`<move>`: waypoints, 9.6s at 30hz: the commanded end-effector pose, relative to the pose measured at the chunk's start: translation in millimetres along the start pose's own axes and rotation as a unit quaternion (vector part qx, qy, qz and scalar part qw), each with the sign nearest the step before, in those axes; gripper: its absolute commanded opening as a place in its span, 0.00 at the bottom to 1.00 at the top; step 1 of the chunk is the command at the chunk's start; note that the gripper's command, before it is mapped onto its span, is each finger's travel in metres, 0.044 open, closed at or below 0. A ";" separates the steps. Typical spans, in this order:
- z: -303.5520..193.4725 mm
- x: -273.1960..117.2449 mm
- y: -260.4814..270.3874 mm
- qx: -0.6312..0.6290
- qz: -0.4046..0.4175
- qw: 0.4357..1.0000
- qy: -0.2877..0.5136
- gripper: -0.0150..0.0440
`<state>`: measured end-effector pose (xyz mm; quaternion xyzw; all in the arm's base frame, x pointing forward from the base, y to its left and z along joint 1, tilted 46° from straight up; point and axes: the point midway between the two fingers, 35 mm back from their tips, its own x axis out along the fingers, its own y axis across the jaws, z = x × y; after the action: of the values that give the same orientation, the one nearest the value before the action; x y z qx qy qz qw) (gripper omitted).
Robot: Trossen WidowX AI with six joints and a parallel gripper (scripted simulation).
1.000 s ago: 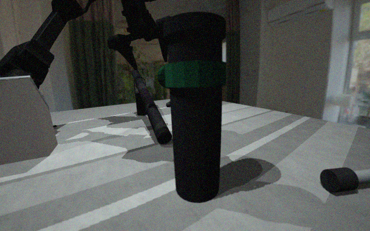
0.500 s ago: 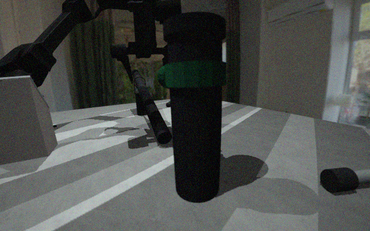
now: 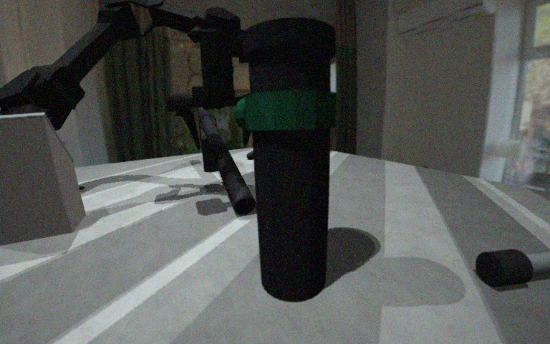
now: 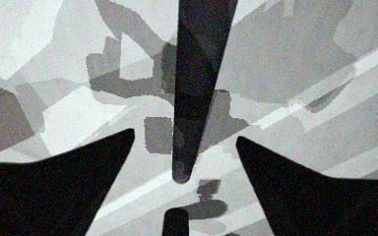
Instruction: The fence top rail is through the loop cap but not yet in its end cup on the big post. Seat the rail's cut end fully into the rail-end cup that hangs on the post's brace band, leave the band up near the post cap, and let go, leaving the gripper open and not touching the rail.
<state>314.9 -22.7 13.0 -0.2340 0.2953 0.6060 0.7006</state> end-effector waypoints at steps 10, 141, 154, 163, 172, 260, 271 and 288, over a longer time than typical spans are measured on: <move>-0.5 18.9 -1.5 0.002 -0.001 1.000 -0.001 1.00; -53.5 -28.1 -4.0 -0.010 0.013 0.987 0.161 0.25; -53.8 -28.0 -4.0 -0.010 0.013 0.987 0.161 0.25; -53.8 -28.0 -4.0 -0.010 0.013 0.987 0.161 0.25; -53.8 -28.0 -4.0 -0.010 0.013 0.987 0.161 0.25; -49.3 -22.6 -4.1 -0.011 0.021 0.989 0.149 0.25; -55.5 -25.5 -4.2 -0.011 0.021 0.988 0.149 0.25; -61.7 -33.6 -3.7 -0.011 0.021 0.988 0.150 0.25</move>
<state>310.1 -71.1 -6.6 -0.3165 0.3804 0.5948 0.6335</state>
